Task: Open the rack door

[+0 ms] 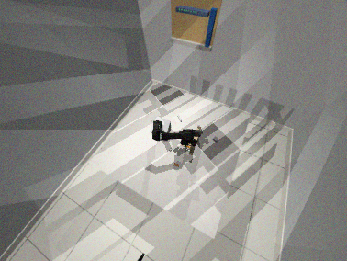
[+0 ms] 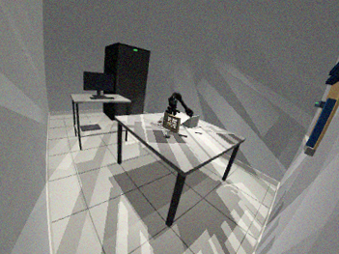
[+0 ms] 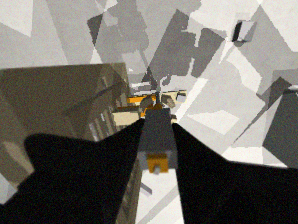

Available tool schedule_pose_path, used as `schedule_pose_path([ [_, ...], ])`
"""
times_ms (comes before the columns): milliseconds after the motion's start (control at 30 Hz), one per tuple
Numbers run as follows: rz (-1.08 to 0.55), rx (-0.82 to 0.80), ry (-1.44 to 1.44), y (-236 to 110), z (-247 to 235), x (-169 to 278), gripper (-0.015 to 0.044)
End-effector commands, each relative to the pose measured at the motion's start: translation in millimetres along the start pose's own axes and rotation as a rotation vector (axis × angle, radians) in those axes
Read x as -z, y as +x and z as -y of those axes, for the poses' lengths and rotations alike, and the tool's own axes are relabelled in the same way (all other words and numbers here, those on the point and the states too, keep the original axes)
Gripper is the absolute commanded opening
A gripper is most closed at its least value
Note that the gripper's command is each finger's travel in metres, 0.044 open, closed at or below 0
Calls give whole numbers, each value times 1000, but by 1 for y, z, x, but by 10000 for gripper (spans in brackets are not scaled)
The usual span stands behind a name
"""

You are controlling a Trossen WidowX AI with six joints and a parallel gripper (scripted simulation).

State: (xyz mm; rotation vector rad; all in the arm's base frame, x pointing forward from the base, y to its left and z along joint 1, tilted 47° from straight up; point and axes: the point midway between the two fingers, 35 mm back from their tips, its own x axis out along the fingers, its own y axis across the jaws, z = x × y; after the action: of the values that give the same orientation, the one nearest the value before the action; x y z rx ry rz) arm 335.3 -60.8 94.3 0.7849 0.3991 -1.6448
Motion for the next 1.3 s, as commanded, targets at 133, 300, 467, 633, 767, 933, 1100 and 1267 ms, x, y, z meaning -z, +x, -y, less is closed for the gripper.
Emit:
schedule_pose_path([
  [133,0,2,99,1,0,-1,14],
  [300,0,2,99,1,0,-1,14],
  [467,0,2,99,1,0,-1,145],
  [633,0,2,99,1,0,-1,276],
  [767,0,2,25,1,0,-1,286],
  [933,0,2,-223,1,0,-1,286],
  [1100,0,2,-471,1,0,-1,286],
  [1267,-1,2,-718,1,0,-1,286],
])
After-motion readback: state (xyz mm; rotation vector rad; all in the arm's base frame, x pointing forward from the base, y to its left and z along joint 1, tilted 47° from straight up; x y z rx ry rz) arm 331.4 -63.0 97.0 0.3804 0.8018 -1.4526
